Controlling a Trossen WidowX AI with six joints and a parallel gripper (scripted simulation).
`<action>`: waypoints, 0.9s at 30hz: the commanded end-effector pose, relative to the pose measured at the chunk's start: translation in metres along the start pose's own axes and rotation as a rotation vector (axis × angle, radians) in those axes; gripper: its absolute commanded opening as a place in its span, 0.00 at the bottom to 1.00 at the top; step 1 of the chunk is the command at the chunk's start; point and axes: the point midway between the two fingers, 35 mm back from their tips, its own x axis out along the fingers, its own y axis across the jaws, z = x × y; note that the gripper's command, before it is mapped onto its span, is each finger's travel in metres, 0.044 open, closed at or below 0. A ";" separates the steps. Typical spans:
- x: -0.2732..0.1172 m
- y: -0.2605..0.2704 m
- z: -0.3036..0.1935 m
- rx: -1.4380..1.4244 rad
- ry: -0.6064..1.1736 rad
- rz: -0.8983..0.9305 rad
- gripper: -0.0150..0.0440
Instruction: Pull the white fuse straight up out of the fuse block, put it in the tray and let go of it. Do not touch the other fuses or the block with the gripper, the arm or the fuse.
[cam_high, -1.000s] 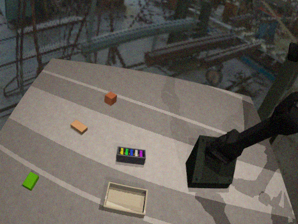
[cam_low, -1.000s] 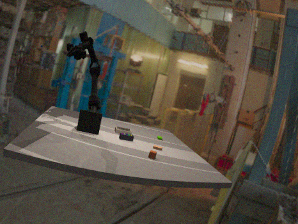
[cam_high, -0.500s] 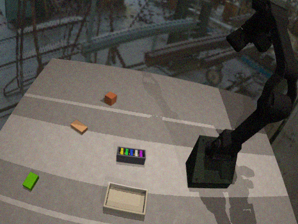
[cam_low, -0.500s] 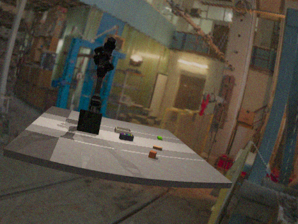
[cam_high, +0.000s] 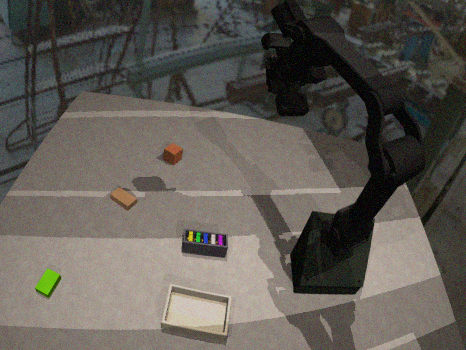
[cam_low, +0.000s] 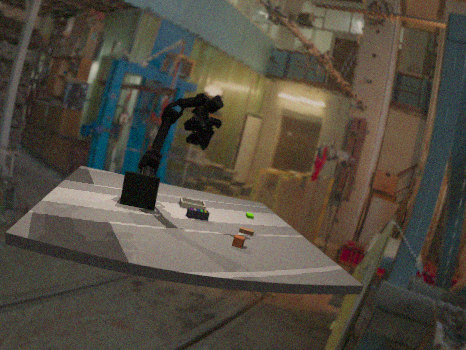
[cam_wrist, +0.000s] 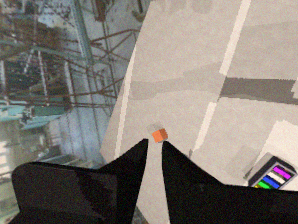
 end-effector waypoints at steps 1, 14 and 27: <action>0.034 -0.040 -0.051 -0.273 0.085 -0.107 0.36; 0.110 -0.227 -0.141 -1.094 0.408 -0.452 0.36; 0.120 -0.263 -0.136 -1.225 0.477 -0.519 0.36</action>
